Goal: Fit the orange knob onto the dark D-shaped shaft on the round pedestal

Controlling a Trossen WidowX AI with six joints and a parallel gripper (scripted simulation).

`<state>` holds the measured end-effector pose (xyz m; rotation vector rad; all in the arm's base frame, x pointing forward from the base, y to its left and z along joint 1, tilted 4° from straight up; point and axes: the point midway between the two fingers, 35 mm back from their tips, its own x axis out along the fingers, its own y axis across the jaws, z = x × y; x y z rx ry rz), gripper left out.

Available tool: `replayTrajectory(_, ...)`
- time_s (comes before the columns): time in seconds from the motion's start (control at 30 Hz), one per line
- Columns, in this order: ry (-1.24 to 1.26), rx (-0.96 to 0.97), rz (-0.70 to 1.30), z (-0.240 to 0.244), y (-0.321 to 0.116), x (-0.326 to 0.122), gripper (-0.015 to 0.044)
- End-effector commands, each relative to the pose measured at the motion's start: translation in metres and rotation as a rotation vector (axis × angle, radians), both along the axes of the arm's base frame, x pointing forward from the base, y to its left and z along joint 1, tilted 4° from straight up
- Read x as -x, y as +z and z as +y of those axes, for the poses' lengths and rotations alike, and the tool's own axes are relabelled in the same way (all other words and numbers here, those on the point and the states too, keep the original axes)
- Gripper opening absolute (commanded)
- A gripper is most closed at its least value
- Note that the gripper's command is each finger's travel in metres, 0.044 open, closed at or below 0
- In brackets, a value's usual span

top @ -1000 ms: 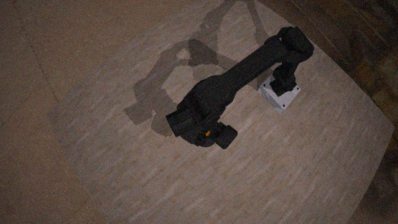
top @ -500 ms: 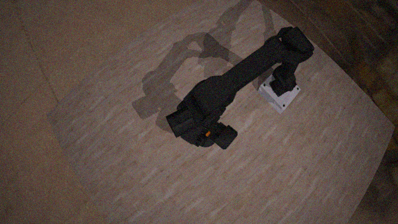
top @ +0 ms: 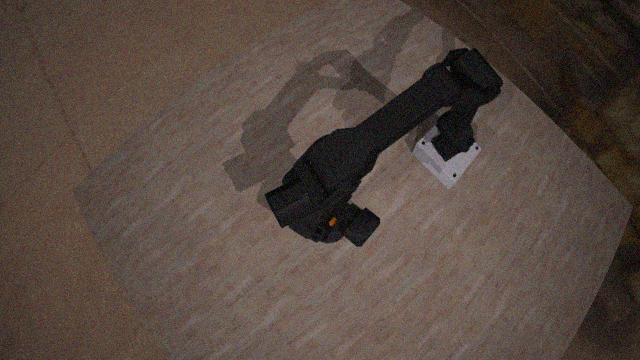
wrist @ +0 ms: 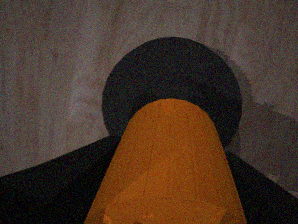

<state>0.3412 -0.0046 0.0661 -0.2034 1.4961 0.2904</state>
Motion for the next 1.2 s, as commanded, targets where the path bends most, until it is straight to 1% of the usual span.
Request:
replayTrajectory(0.0, -0.002, -0.002, -0.002, 0.0003, -0.0007, -0.0006, 0.0)
replayTrajectory(0.23, 0.007, -0.002, -0.002, 0.0001, 0.0046, -0.0002, 0.0)
replayTrajectory(0.47, 0.207, 0.009, -0.015, 0.0002, 0.0023, 0.0002, 0.0)
replayTrajectory(1.17, 0.207, 0.009, -0.015, 0.0004, -0.0004, -0.0003, 0.0)
